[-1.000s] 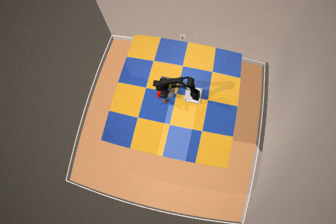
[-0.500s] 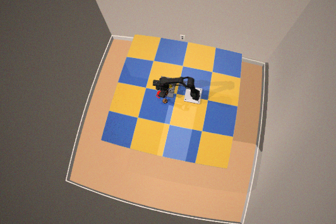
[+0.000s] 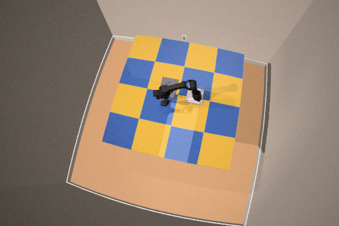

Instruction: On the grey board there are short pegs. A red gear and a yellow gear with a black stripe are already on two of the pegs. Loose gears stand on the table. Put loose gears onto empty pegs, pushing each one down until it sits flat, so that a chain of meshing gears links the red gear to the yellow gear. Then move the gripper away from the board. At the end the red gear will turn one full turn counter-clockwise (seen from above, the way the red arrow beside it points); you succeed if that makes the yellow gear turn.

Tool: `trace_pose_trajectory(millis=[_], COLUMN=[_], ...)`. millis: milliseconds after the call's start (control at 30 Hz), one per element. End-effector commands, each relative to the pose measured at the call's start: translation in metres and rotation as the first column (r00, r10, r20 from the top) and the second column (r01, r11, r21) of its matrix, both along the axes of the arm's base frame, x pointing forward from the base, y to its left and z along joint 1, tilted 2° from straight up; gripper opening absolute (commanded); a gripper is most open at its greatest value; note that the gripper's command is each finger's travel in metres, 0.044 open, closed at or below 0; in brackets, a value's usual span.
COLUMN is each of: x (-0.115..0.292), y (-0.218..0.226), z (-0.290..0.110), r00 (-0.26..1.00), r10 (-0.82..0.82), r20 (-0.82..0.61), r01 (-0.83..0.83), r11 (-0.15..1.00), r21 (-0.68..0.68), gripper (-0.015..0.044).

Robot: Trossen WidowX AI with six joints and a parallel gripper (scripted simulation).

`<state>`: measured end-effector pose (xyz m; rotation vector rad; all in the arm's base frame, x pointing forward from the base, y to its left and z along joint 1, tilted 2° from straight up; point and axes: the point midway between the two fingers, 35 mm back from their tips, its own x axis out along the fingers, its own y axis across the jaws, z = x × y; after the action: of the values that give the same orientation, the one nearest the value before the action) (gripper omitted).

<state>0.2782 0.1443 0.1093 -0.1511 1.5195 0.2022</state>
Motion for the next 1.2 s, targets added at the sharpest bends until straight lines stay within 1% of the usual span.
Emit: trace_pose_trajectory(millis=[0, 33, 200, 933, 1167], x=[-0.002, -0.002, -0.001, 0.001, 0.001], y=[0.004, 0.004, 0.005, 0.006, 0.006], z=[-0.001, -0.006, -0.021, -0.05, -0.05], r00=[1.0, 1.0, 1.0, 1.0, 1.0], r10=[0.003, 0.003, 0.003, 0.003, 0.003], r20=[0.003, 0.003, 0.003, 0.003, 0.003], r01=[-0.003, -0.003, -0.003, -0.003, -0.003], r11=[1.0, 1.0, 1.0, 1.0, 1.0], r21=[-0.001, -0.001, -0.001, -0.001, -0.001], gripper=[0.0429, 0.044, 0.044, 0.044, 0.0256])
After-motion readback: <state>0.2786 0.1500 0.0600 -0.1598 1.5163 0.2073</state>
